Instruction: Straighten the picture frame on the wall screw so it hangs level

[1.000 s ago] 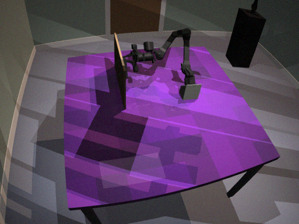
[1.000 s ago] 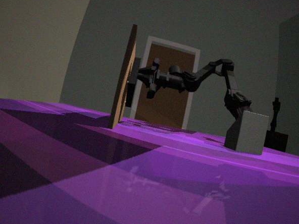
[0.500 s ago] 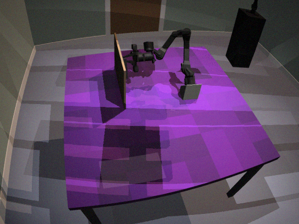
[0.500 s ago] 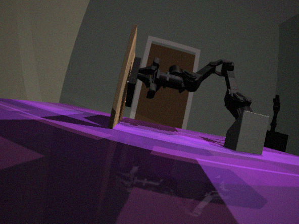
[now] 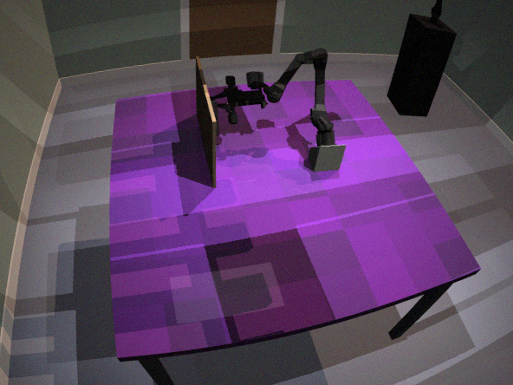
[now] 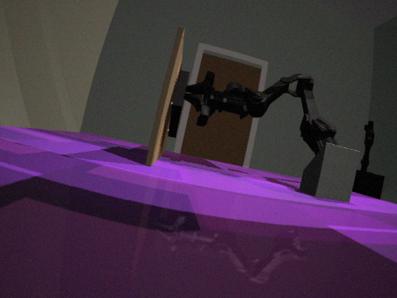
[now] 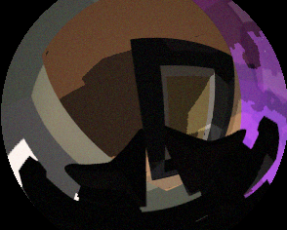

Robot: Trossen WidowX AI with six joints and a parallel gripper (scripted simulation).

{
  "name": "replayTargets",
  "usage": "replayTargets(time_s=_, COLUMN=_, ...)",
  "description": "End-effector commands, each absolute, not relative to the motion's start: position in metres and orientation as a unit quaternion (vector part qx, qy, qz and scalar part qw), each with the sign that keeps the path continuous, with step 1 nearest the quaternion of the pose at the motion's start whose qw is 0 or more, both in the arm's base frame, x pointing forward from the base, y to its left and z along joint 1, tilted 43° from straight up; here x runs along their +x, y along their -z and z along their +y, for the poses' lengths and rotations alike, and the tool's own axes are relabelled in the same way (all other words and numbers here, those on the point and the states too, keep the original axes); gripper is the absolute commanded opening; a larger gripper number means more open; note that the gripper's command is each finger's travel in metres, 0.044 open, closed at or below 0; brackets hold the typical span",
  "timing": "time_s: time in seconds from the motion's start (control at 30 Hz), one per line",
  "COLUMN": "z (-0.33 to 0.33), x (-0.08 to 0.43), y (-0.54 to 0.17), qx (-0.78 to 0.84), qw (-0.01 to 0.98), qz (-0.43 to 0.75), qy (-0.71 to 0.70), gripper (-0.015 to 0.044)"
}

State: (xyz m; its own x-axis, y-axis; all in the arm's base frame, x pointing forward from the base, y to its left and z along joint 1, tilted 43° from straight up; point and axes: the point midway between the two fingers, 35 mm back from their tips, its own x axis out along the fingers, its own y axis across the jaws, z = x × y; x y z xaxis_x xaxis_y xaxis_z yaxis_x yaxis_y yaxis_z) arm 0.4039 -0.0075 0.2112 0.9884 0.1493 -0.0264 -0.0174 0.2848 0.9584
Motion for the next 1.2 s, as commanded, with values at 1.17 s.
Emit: replayTargets(time_s=1.17, z=-0.0087, x=0.4044, y=-0.2067, qx=0.593, qw=0.802, qz=0.053, qy=-0.056, gripper=0.0)
